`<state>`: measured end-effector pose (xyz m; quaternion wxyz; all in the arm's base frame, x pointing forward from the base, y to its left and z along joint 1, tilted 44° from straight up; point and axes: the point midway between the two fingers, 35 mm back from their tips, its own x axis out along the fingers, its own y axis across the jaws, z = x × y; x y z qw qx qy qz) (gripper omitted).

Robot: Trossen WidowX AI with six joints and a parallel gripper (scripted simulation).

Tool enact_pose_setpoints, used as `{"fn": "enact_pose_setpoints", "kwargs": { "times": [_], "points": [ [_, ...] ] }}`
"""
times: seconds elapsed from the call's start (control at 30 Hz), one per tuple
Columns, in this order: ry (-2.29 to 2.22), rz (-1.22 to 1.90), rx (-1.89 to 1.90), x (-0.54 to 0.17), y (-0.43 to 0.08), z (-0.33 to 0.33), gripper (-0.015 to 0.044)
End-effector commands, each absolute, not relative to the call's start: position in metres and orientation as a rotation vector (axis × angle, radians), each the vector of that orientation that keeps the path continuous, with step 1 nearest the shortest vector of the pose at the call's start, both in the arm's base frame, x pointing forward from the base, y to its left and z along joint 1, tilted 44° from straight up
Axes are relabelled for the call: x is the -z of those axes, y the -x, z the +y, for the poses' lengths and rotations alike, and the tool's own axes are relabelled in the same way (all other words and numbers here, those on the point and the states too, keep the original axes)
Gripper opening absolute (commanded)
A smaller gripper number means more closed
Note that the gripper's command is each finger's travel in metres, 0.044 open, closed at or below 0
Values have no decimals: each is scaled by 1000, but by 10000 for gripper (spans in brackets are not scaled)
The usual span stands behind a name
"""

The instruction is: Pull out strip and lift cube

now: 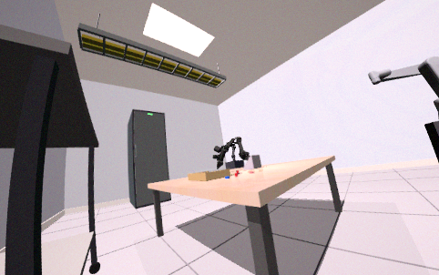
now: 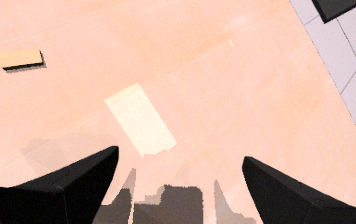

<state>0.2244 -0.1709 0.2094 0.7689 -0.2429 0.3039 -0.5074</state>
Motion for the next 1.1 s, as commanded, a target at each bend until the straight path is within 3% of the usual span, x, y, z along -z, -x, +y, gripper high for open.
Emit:
{"fn": "enact_pose_setpoints", "kwargs": {
  "times": [0.0, 0.27, 0.53, 1.07],
  "points": [
    [561, 625, 918, -195, -264, -127, 400],
    [635, 560, 534, -158, -312, -8, 400],
    [737, 494, 164, -117, -304, 121, 400],
    [750, 487, 134, -114, -300, 131, 400]
  ]
}}
